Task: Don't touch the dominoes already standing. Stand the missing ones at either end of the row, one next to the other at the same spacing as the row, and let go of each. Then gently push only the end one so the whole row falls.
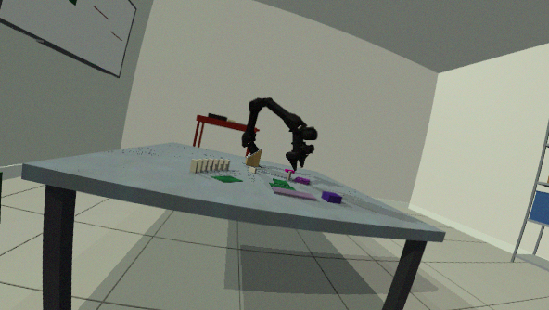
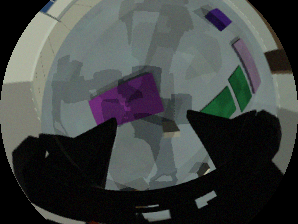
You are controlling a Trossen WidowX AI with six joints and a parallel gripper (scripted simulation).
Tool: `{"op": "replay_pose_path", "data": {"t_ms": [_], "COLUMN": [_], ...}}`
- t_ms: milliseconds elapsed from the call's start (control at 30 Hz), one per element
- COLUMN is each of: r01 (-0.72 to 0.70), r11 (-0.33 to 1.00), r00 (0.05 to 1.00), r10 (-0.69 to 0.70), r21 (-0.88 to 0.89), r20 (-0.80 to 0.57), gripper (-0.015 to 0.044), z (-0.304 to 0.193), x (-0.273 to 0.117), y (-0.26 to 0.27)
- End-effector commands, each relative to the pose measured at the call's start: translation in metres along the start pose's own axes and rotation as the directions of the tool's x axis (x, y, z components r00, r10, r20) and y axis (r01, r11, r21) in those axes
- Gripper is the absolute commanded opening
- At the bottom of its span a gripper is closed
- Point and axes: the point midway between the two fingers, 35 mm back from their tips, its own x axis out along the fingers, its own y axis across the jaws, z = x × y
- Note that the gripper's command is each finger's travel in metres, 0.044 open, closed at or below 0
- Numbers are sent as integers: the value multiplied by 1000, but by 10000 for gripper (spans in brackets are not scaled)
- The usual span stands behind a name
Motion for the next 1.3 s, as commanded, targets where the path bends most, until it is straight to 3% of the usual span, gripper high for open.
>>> {"op": "replay_pose_path", "data": {"t_ms": [0,300,567,1033,1267], "r01": [167,167,169,170,170], "r11": [984,984,984,984,984], "r00": [966,966,965,965,965], "r10": [-175,-175,-177,-178,-178], "r21": [-57,-57,-57,-57,-57], "r20": [-192,-192,-193,-194,-194], "gripper": [440,440,440,440,256], "z": [-19,-19,-31,-35,-35], "x": [-45,-44,16,32,32], "y": [-12,-13,-24,-27,-27]}}
